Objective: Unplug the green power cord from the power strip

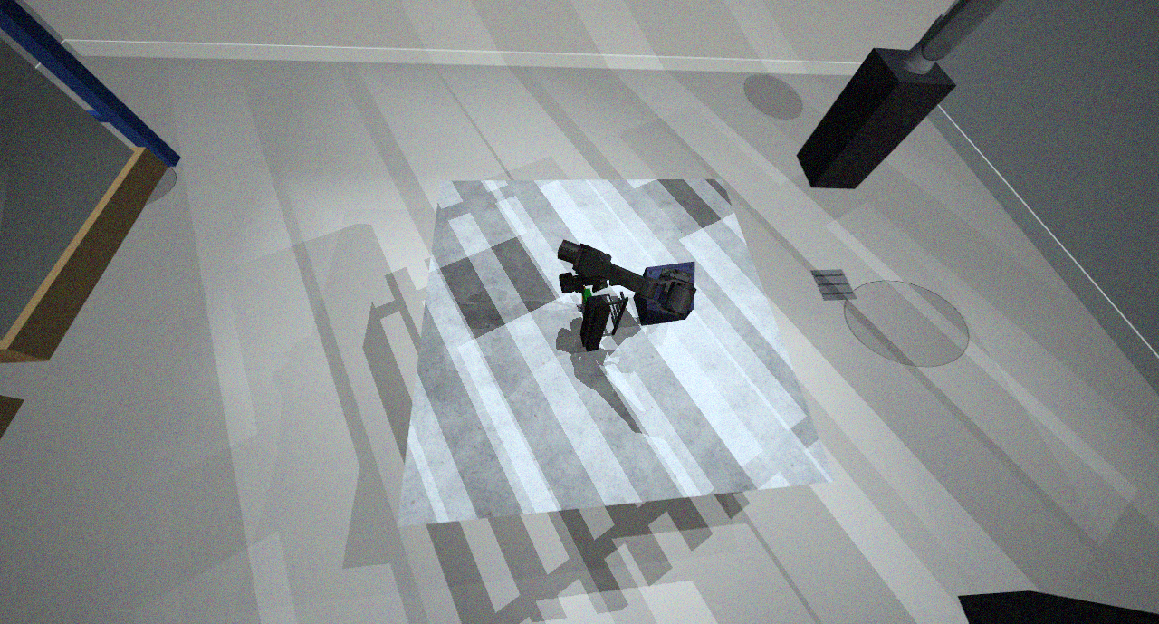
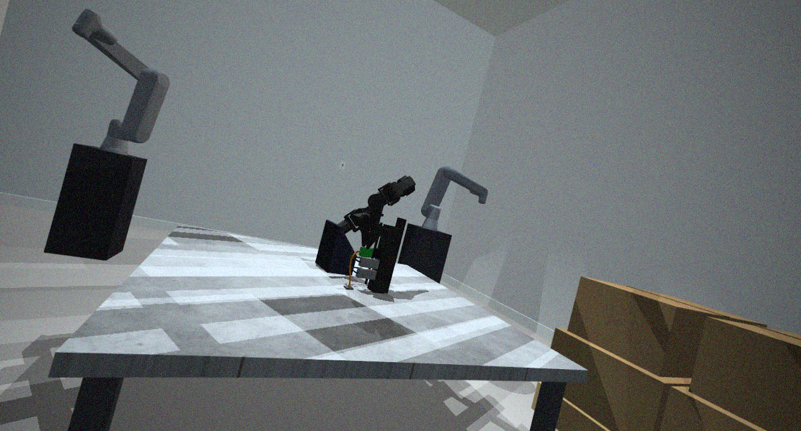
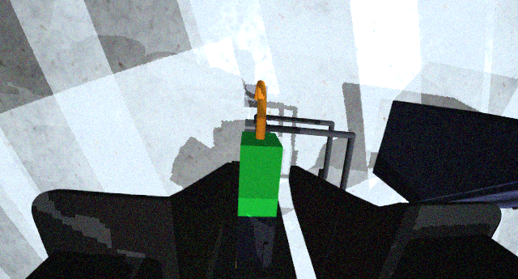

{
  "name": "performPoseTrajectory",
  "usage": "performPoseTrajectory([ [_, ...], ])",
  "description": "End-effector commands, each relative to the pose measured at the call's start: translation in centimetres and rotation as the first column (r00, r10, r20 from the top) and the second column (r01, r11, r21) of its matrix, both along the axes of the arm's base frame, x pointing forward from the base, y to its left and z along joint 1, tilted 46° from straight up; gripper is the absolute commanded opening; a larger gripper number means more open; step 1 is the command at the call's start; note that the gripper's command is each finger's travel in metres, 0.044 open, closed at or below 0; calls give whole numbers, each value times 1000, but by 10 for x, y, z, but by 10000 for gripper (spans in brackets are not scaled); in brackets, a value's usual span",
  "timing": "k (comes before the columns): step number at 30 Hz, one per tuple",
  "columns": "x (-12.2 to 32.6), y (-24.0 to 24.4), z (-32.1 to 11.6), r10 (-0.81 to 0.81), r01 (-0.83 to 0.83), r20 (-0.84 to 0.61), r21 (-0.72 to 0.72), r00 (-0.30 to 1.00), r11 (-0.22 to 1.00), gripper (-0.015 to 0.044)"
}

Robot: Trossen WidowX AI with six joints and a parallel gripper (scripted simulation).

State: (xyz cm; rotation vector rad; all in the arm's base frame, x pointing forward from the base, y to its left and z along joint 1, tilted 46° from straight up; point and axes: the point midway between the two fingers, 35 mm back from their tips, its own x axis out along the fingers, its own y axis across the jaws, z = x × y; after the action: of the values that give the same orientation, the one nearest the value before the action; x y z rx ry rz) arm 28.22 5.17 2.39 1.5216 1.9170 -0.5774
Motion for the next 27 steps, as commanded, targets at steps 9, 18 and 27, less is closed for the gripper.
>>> performPoseTrajectory([
  [9,-1,4,-3,1,-1,1,0,1000,1000,55],
  [18,-1,4,-3,1,-1,1,0,1000,1000,0],
  [27,3,-4,-11,0,0,1,-2,1000,1000,0],
])
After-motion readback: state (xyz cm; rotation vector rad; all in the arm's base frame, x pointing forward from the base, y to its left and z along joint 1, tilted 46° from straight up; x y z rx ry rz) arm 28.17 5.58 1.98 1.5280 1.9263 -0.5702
